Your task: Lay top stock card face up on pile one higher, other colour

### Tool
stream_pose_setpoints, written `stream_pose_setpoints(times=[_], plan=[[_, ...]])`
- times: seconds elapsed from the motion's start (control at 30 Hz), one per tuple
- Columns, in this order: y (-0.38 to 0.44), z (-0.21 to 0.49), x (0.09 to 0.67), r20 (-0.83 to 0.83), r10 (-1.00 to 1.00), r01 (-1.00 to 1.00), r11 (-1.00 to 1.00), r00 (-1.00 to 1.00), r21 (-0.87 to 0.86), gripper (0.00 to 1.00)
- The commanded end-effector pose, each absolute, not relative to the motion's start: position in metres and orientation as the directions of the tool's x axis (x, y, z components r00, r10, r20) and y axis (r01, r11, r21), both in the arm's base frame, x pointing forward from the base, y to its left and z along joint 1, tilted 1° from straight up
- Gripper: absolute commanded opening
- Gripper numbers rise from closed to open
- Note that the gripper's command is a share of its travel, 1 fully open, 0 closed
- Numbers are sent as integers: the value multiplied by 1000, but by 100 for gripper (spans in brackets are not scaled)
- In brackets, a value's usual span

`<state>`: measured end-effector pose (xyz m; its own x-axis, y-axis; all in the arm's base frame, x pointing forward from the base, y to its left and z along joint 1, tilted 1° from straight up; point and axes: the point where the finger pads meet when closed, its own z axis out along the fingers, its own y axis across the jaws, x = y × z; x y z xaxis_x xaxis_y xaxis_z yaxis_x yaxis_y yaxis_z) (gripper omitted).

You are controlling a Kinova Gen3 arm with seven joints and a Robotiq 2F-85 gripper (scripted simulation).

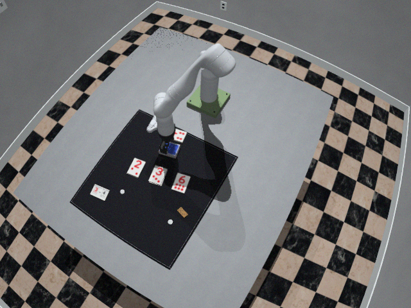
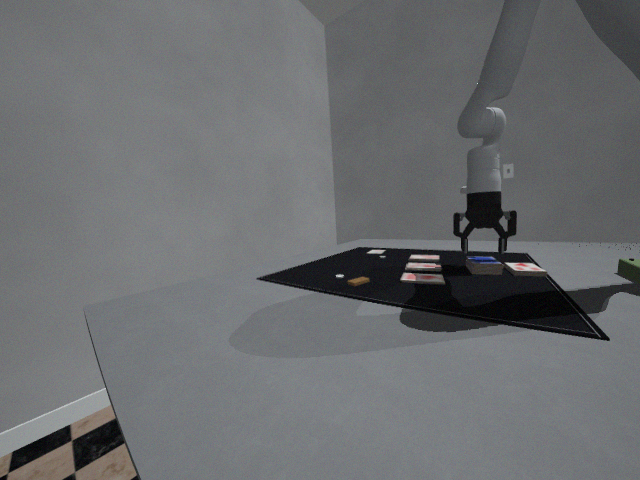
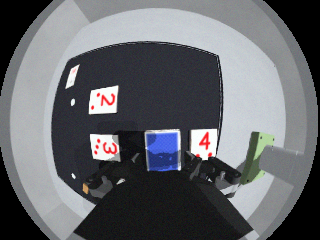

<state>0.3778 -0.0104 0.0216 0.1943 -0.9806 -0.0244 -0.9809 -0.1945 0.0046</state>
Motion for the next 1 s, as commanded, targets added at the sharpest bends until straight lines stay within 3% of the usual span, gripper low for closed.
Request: stream_pose_setpoints(times=[0.0, 0.97], plan=[[-10, 22, 378, -24, -981, -981, -194, 194, 3, 85], [-10, 16, 378, -24, -981, -981, -194, 194, 3, 85]])
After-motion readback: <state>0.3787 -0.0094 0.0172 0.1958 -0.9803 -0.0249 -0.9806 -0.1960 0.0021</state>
